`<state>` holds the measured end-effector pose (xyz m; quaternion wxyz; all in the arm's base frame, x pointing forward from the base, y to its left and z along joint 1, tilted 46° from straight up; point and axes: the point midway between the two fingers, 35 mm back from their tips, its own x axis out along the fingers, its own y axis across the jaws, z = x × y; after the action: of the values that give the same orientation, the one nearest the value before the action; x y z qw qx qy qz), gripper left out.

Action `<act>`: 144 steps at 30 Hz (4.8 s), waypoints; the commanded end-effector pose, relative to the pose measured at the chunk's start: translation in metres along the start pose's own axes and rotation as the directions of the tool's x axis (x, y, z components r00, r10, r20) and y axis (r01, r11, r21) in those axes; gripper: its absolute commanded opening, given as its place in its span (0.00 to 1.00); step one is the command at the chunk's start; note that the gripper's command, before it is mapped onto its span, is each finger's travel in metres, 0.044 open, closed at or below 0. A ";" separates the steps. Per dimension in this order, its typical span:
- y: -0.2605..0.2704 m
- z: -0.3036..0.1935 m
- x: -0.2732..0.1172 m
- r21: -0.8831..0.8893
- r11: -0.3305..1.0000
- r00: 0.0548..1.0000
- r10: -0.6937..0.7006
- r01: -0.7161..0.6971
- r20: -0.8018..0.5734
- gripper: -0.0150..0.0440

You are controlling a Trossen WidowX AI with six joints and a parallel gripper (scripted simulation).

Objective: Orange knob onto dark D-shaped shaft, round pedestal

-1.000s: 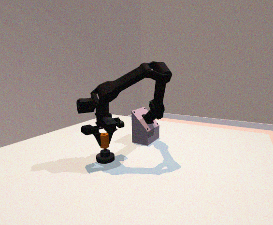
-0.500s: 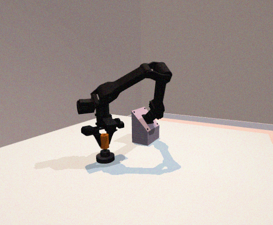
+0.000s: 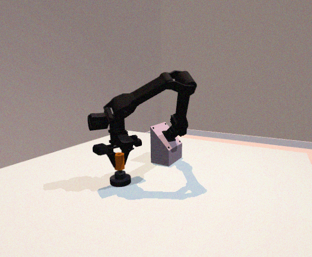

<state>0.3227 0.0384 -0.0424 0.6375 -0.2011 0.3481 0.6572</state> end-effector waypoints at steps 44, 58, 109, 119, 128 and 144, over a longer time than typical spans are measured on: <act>0.001 -0.001 -0.001 -0.042 0.999 1.000 -0.001 0.001 0.001 0.25; 0.001 0.000 0.001 -0.060 0.998 1.000 -0.001 0.001 0.002 0.25; -0.001 0.000 -0.002 -0.095 0.996 1.000 -0.001 0.001 0.001 0.25; 0.000 0.001 -0.004 -0.095 0.996 1.000 -0.001 0.001 0.001 0.25; 0.000 0.001 0.000 -0.095 0.996 1.000 -0.001 0.001 0.002 0.25; 0.000 0.000 0.002 -0.097 0.995 1.000 -0.001 0.001 0.002 0.25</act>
<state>0.3221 0.0399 -0.0437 0.6264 -0.2318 0.3164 0.6736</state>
